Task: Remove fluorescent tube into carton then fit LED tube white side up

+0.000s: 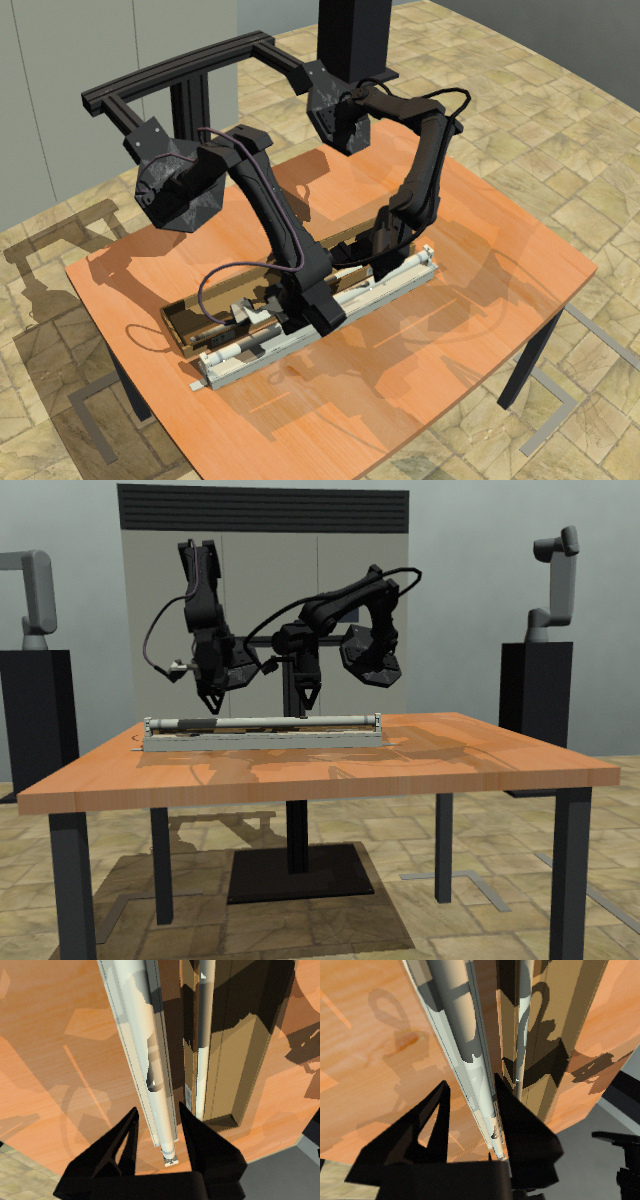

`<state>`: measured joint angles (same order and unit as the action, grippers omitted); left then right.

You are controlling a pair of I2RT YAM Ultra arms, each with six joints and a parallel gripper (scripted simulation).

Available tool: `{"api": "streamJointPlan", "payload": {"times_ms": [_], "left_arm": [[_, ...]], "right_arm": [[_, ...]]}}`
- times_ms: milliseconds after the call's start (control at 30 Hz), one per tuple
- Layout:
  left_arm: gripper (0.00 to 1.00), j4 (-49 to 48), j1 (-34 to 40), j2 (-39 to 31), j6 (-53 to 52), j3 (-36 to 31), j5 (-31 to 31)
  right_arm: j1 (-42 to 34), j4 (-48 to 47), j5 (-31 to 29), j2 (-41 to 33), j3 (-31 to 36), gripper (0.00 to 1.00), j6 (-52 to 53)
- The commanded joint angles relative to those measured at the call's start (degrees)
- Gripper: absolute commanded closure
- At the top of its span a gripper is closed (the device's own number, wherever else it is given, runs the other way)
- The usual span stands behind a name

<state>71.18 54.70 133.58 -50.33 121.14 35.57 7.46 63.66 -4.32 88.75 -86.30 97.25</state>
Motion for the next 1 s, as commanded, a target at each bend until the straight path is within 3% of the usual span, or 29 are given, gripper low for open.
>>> {"api": "streamJointPlan", "payload": {"times_ms": [0, 100, 267, 300, 333, 567, 633, 967], "left_arm": [[0.51, 2.6, 1.8, 0.3, 1.1, 2.3, -0.9], [0.51, 1.0, 2.2, -2.1, -0.6, 2.6, -0.8], [0.51, 1.1, 2.1, 0.1, -0.7, 2.7, -0.7], [0.51, -2.7, 1.7, -0.4, -1.5, -1.3, -0.8], [0.51, -3.4, 0.3, -0.2, -1.7, -1.1, -0.8], [0.51, -4.5, -0.6, -1.9, -2.3, -3.6, -0.9], [0.51, -7.6, -0.1, 1.1, -3.3, -4.8, -0.9], [0.51, -13.6, -2.4, 1.6, -5.8, -8.0, -1.3]], "right_arm": [[-0.6, 2.9, -1.8, 0.6, -1.7, 0.51, 1.5], [0.3, 1.7, -1.2, -1.9, -1.9, 0.51, -0.1], [-0.4, 1.3, -1.0, -1.2, -0.4, 0.51, 0.1], [-0.5, 0.6, -1.0, -1.3, -0.9, 0.51, 0.1], [0.8, -2.6, -0.3, 1.1, 2.3, 0.51, -0.4], [0.6, -3.2, -0.7, 1.3, 3.1, 0.51, 0.4], [1.1, -6.8, 0.6, 0.1, 4.5, 0.51, -0.7], [0.8, -12.6, 0.8, 3.6, 8.4, 0.51, -1.0]]}}
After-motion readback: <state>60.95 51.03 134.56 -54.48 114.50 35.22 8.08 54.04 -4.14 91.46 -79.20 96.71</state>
